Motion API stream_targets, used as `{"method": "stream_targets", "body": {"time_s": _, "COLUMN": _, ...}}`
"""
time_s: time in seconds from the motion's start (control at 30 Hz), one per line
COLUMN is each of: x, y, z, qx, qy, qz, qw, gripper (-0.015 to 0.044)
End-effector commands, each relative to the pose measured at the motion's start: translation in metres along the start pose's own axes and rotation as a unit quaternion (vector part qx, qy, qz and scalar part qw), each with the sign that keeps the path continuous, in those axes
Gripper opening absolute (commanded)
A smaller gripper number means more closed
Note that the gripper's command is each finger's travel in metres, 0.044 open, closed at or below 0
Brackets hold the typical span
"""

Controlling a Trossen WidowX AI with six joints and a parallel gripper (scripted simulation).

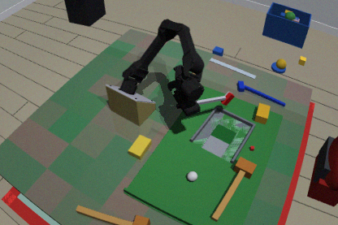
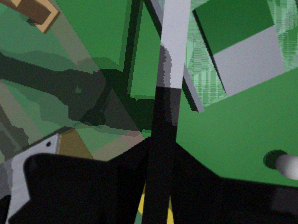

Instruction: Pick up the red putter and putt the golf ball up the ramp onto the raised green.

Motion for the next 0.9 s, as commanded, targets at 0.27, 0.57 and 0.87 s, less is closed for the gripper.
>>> {"method": "stream_targets", "body": {"time_s": 0.27, "x": -0.033, "y": 0.012, "z": -0.066, "qx": 0.017, "qy": -0.158, "qz": -0.011, "qw": 0.987, "gripper": 0.0}}
{"method": "stream_targets", "body": {"time_s": 0.57, "x": -0.047, "y": 0.017, "z": -0.119, "qx": 0.026, "qy": -0.268, "qz": -0.016, "qw": 0.963, "gripper": 0.0}}
{"method": "stream_targets", "body": {"time_s": 0.87, "x": -0.054, "y": 0.019, "z": -0.176, "qx": 0.031, "qy": -0.374, "qz": -0.019, "qw": 0.927, "gripper": 0.0}}
Point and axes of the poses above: the point midway between the two fingers, 35 mm back from their tips, its own y axis back along the fingers, its own x axis across the jaws, z = x × y, the point moved 10 cm from there along y, back along the fingers, and after that the axes turned 12 degrees about y, right-handed, at the moved point
